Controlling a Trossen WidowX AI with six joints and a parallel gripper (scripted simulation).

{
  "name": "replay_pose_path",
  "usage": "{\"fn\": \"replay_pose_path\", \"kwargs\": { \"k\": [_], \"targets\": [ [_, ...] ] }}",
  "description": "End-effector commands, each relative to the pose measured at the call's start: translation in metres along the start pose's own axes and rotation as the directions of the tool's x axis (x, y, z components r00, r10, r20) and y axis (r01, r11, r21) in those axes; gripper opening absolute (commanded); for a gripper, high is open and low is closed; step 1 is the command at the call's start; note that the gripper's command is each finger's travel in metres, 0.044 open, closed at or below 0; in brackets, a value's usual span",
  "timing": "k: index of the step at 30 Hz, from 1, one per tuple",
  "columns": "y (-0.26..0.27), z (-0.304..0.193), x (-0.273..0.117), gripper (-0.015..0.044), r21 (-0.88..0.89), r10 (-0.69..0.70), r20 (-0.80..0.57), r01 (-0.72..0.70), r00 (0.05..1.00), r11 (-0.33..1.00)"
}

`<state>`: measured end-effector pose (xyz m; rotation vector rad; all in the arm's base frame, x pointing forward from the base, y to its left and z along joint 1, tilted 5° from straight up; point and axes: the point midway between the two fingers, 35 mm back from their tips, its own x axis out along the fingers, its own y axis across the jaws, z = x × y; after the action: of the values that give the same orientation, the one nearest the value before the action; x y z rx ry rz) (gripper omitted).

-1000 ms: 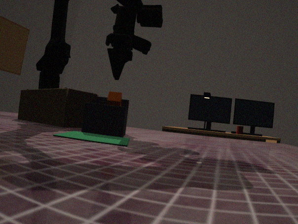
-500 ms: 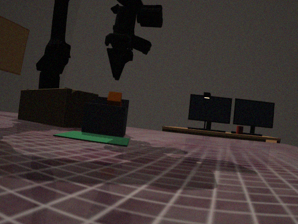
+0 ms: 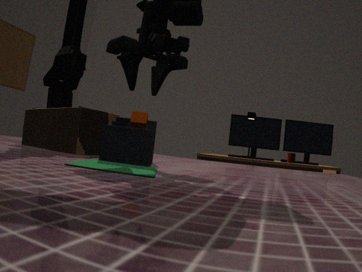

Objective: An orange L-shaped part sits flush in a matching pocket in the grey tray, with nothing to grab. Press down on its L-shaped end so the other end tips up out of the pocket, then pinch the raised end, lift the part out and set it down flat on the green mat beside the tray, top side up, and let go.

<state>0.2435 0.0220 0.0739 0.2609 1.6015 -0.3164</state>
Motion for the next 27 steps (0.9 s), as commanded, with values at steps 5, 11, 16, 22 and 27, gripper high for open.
{"fn": "replay_pose_path", "kwargs": {
  "k": [5, 11, 16, 22, 27],
  "targets": [
    [-0.026, 0.034, -0.004, 0.0280, 0.678, -0.009, 0.019, -0.006, 1.000, 0.735],
    [-0.026, 0.034, -0.004, 0.0280, 0.678, -0.009, 0.019, -0.006, 1.000, 0.735],
    [-0.026, 0.034, -0.004, 0.0280, 0.678, -0.009, 0.019, -0.006, 1.000, 0.735],
    [-0.026, 0.034, 0.017, 0.0280, 0.678, -0.009, 0.019, -0.006, 1.000, 0.735],
    [-0.026, 0.034, 0.027, 0.0280, 0.678, -0.009, 0.019, -0.006, 1.000, 0.735]
  ]
}}
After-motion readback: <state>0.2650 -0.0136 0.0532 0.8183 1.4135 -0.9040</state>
